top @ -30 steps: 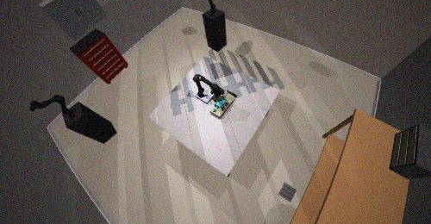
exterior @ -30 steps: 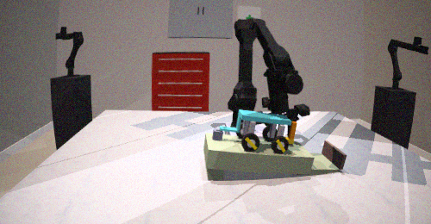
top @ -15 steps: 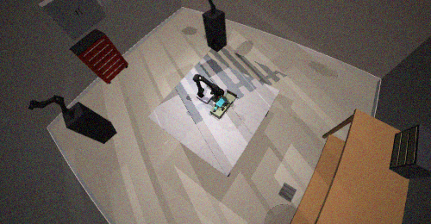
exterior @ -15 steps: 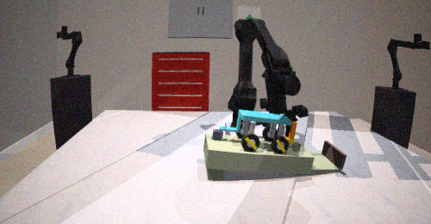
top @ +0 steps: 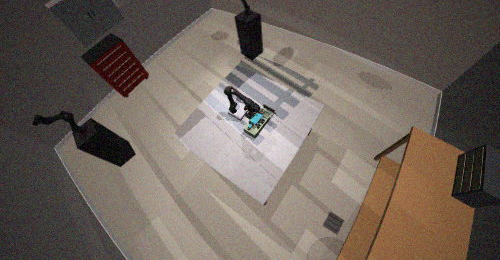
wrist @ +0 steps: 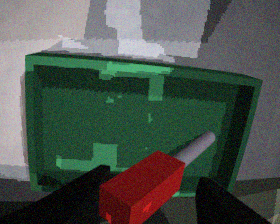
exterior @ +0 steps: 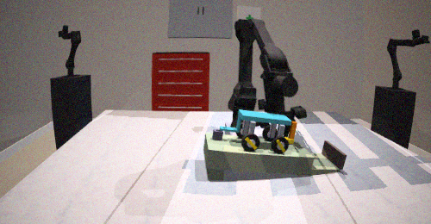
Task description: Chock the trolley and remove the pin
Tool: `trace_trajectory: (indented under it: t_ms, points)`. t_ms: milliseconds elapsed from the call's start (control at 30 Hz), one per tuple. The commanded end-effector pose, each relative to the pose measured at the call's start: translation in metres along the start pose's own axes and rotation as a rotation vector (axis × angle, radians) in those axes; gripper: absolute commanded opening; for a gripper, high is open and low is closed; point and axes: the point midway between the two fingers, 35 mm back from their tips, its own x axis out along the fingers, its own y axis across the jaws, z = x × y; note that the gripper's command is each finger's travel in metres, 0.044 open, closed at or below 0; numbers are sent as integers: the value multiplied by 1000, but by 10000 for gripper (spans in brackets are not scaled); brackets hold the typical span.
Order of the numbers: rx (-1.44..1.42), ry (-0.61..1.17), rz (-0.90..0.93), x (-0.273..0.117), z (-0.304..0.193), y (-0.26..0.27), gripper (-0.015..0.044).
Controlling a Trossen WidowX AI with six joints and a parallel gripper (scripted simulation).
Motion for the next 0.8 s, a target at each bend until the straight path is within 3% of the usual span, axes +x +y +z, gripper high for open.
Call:
trace_trajectory:
  t_ms: [0,767]
  points:
    - [-5,-6,-2,2,2,2,190]
    - [-5,-6,-1,7,1,11,190]
